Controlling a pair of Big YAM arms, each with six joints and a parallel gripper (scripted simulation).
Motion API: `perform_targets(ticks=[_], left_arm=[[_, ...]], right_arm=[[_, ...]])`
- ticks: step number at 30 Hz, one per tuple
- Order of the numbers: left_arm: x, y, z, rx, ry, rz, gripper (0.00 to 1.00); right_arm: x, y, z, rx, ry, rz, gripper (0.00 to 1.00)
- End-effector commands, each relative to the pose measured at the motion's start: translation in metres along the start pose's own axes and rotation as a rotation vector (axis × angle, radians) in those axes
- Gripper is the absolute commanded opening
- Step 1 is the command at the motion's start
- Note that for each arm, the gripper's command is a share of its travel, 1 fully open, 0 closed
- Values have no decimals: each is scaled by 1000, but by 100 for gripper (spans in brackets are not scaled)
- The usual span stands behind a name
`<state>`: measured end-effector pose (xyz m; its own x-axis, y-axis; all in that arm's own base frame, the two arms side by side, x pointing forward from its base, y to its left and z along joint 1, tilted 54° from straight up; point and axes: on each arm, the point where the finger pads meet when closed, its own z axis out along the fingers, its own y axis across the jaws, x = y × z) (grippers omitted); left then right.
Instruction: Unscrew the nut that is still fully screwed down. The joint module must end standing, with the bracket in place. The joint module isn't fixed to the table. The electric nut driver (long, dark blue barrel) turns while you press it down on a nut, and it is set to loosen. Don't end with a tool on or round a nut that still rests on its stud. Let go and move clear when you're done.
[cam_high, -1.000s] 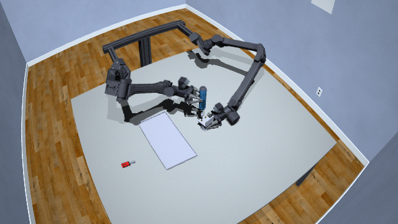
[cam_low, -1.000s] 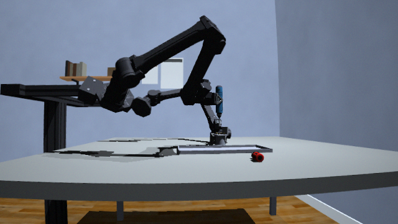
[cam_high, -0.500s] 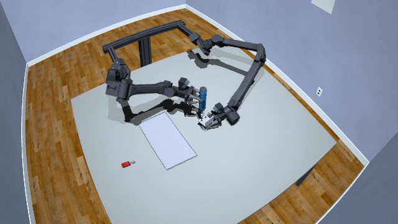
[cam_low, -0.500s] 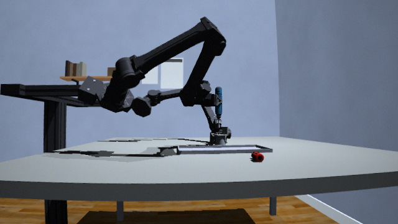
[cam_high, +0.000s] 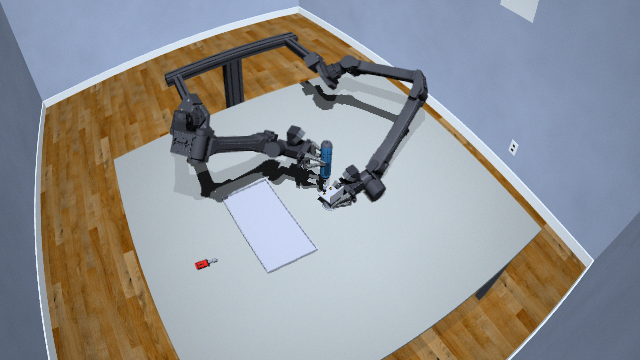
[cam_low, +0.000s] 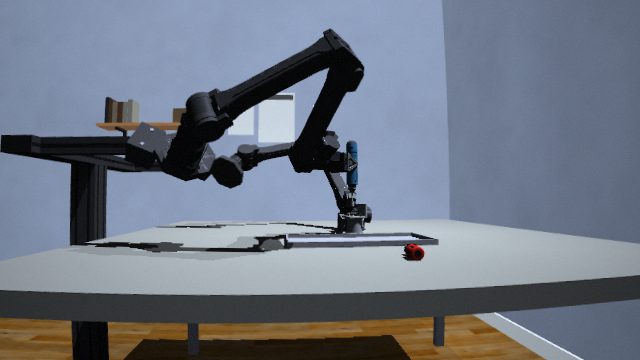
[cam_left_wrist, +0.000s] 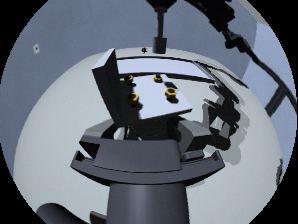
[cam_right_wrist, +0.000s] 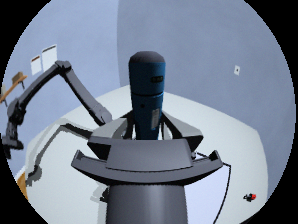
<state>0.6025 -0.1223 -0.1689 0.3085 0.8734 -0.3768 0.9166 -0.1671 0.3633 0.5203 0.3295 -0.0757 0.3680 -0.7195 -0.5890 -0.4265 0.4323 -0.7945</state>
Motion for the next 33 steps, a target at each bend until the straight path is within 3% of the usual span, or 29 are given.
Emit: perform_targets(ticks=[1,4,7,13,33], left_arm=[[-5,4,1,-5,-2,10,59],[-5,4,1,-5,-2,10,59],[-5,4,1,-5,-2,10,59],[-5,4,1,-5,-2,10,59],[-5,4,1,-5,-2,10,59]], right_arm=[[-12,-9,9,38,-51,-11,42],[-18,-8,10,36,-63,-13,42],[-4,-9,9,38,-43,-10,42],[-22,-6,10,34,-71,-15,42],[-14,-3,9,29,-59,-14,42]])
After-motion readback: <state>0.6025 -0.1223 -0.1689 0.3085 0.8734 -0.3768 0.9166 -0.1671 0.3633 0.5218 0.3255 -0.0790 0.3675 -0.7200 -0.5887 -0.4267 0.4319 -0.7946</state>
